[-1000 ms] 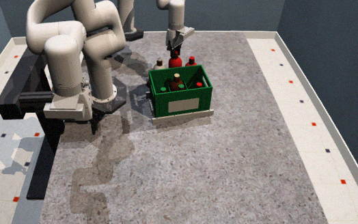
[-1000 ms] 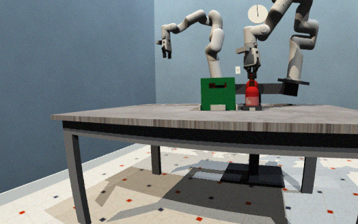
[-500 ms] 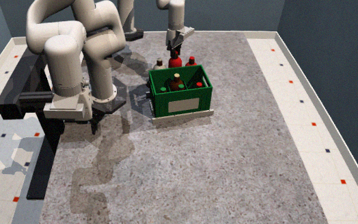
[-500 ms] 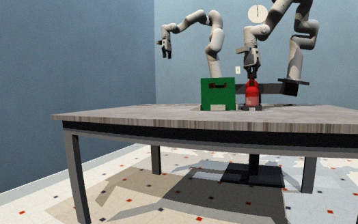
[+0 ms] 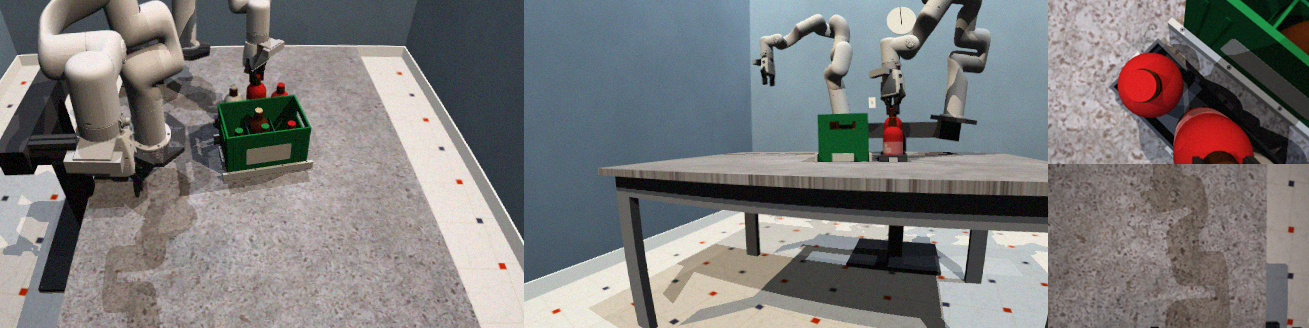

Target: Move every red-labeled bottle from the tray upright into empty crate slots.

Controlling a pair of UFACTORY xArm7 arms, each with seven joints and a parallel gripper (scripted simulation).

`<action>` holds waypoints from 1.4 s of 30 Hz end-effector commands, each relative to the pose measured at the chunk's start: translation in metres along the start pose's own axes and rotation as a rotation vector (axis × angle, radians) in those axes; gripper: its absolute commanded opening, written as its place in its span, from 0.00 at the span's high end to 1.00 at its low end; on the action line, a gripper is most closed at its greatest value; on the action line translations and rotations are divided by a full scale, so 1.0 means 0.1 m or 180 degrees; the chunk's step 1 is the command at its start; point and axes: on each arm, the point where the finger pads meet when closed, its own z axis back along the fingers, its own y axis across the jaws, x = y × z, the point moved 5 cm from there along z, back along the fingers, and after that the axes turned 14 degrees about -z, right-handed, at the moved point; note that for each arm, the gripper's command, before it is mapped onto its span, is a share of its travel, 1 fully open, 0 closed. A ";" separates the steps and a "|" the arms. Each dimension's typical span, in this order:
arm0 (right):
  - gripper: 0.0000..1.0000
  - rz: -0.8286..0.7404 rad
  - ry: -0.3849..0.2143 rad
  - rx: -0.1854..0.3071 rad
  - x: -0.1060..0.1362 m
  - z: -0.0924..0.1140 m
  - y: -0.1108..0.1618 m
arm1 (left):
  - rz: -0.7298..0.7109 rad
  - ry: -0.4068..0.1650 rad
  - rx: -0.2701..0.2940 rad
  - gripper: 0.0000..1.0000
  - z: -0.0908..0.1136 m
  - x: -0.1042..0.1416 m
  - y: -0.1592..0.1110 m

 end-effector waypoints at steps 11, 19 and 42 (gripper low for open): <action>0.00 -0.0001 0.0012 -0.0005 -0.01 0.01 0.00 | -0.0001 0.0011 -0.0002 1.00 0.12 -0.01 0.00; 0.00 -0.0001 0.0012 -0.0005 -0.01 0.01 0.00 | -0.0001 0.0011 -0.0002 1.00 0.20 -0.01 0.00; 0.00 -0.0001 0.0012 -0.0005 -0.01 0.01 0.00 | -0.0001 0.0011 -0.0002 1.00 0.38 -0.02 0.00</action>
